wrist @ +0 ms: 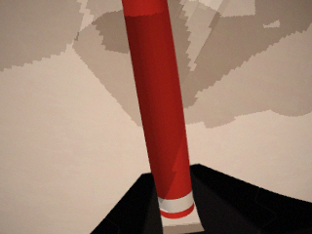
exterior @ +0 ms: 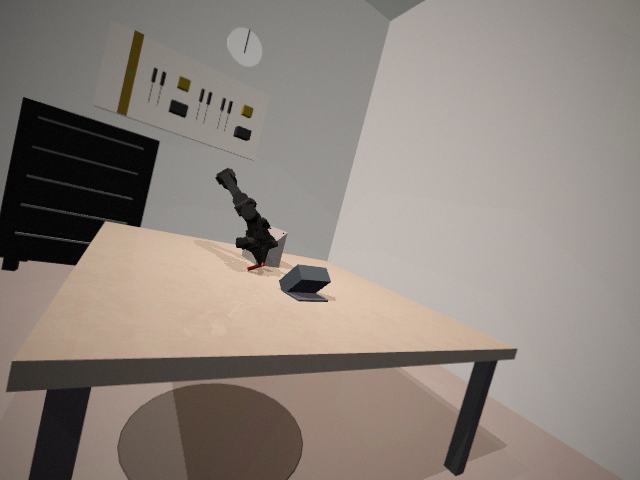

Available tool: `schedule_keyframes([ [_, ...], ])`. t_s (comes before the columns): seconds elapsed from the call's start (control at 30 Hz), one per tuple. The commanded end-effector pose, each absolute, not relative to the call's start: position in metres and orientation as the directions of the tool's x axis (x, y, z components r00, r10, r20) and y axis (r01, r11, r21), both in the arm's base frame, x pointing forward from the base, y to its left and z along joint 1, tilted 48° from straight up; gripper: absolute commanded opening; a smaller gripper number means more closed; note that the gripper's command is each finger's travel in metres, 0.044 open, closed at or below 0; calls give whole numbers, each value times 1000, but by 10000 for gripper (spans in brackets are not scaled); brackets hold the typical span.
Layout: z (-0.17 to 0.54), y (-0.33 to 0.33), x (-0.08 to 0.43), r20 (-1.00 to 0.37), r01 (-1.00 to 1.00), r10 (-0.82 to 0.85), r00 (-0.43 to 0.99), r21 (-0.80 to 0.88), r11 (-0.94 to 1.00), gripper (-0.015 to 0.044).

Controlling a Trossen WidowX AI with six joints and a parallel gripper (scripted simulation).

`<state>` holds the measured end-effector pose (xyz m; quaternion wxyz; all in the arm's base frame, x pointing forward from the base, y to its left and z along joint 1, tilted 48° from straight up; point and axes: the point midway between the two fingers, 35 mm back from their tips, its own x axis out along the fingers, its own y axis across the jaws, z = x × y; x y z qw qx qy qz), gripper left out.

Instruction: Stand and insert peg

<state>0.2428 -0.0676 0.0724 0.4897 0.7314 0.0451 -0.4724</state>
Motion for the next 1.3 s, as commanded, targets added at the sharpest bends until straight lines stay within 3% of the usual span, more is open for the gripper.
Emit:
schedule_keyframes([
  [0.0, 75, -68, 241, -728, 525, -367, 580, 678, -515, 50],
  [1.27, 89, -72, 219, -654, 527, -98, 750, 680, -510, 50],
])
